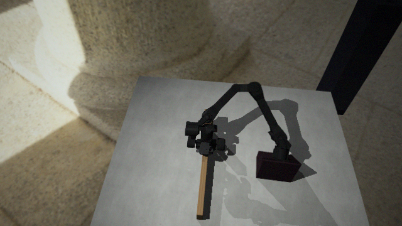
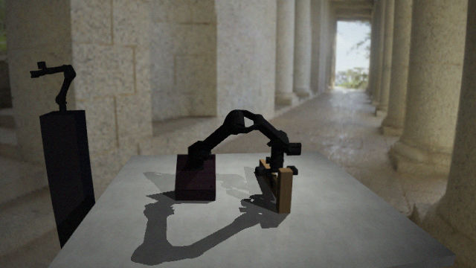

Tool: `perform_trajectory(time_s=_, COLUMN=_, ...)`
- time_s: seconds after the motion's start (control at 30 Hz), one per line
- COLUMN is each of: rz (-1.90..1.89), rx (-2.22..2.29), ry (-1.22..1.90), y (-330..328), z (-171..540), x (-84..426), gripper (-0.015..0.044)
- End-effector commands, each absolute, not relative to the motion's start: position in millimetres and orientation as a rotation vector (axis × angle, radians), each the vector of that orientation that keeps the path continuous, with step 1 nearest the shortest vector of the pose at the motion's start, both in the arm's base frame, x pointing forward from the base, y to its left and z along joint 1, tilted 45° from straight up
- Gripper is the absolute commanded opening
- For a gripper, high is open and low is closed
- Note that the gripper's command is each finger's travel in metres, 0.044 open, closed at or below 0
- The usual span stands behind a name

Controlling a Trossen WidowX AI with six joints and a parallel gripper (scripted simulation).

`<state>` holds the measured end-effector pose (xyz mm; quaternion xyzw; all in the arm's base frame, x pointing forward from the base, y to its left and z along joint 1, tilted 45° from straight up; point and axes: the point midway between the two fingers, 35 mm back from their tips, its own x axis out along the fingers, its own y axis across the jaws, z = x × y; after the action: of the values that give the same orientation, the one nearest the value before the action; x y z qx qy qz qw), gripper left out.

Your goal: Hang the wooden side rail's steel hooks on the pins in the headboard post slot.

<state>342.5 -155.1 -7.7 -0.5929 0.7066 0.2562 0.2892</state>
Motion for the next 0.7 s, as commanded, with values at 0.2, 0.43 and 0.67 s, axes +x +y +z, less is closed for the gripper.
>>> perform_trajectory(time_s=0.2, rz=0.681, rx=-1.590, ry=1.876, y=-154.4, z=-5.0, x=344.2, gripper=0.0000)
perform_trajectory(time_s=0.43, rz=0.681, rx=-1.590, ry=1.876, y=-155.0, z=-4.5, x=343.8, gripper=0.0000)
perform_trajectory(time_s=0.67, rz=0.681, rx=-1.590, ry=1.876, y=-155.5, z=-4.0, x=343.9, gripper=0.0000)
